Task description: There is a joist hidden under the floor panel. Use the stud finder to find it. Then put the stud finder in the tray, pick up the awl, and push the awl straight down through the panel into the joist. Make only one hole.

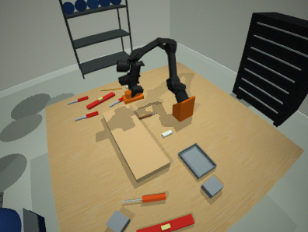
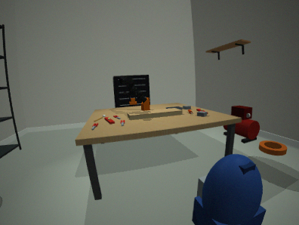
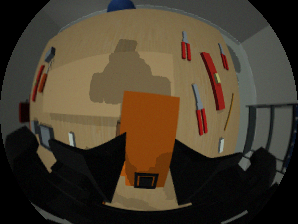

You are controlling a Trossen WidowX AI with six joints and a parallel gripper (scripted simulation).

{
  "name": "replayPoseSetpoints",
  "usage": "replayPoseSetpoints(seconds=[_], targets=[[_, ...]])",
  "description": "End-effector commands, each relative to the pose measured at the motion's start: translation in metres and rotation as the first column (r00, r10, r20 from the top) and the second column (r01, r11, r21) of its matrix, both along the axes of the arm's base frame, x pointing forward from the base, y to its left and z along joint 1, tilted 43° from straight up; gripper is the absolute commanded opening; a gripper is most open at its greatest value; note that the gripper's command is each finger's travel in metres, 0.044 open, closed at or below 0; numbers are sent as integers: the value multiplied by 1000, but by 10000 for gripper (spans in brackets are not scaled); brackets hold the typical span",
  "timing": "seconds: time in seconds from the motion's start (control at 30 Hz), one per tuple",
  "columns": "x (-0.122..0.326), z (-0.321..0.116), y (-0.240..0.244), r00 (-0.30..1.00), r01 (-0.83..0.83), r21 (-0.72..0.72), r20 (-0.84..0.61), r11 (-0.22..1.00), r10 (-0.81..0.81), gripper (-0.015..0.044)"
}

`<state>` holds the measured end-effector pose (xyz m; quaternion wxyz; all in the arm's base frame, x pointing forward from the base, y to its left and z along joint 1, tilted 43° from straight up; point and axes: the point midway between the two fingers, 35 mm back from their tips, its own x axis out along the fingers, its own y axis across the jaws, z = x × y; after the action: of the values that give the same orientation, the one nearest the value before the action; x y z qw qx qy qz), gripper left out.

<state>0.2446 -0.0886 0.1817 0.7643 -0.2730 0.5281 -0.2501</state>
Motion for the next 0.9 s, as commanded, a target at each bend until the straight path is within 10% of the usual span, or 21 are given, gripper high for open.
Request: replayPoseSetpoints(seconds=[0.0,0.87], targets=[[18,7,1,1000,-18,4,0,1000,18,0],[102,10,-4,997,-66,1,-39,998,66,0]])
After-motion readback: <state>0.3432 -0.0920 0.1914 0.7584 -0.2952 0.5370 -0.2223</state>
